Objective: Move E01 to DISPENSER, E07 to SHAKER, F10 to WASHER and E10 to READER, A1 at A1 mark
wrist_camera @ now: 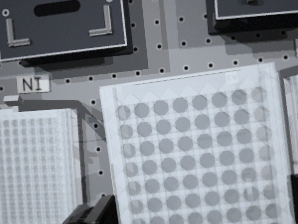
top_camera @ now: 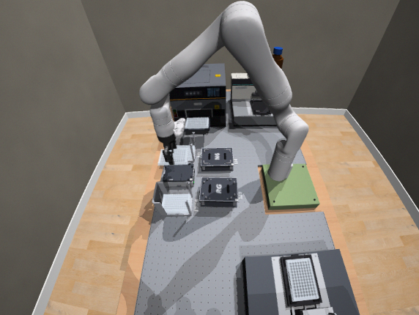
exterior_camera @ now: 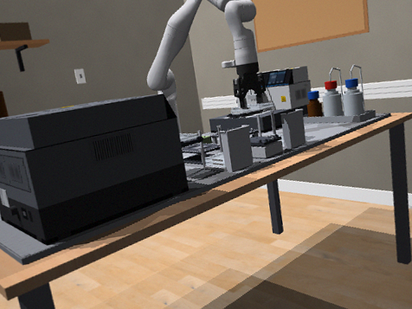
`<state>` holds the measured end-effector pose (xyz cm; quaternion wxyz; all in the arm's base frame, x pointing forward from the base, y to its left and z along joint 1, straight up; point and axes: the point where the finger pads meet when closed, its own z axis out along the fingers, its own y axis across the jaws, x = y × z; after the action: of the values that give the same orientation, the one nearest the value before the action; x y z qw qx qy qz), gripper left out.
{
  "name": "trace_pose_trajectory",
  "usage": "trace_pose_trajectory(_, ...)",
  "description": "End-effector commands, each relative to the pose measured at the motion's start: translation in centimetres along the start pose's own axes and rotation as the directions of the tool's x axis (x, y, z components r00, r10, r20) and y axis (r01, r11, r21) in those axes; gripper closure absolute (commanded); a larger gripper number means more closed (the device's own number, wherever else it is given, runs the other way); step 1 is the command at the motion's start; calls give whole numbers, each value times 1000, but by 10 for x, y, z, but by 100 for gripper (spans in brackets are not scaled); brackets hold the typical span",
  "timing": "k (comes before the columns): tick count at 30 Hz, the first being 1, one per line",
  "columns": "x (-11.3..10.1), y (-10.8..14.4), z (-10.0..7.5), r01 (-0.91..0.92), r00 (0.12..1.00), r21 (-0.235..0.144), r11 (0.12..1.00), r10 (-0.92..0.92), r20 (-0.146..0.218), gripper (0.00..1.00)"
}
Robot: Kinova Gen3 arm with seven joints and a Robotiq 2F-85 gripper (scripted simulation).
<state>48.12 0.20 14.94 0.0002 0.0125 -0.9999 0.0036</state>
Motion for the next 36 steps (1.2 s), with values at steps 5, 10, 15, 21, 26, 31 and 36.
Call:
trace_pose_trajectory(5, -1, 0, 6, 0, 1000, 0, 1000, 0, 2, 6)
trace_pose_trajectory(10, -1, 0, 13, 0, 1000, 0, 1000, 0, 2, 6)
trace_pose_trajectory(15, -1, 0, 19, 0, 1000, 0, 1000, 0, 2, 6)
trace_pose_trajectory(21, -1, 0, 25, 0, 1000, 0, 1000, 0, 2, 6)
trace_pose_trajectory(26, -1, 0, 31, 0, 1000, 0, 1000, 0, 2, 6)
trace_pose_trajectory(31, -1, 0, 38, 0, 1000, 0, 1000, 0, 2, 6)
trace_pose_trajectory(36, -1, 0, 42, 0, 1000, 0, 1000, 0, 2, 6)
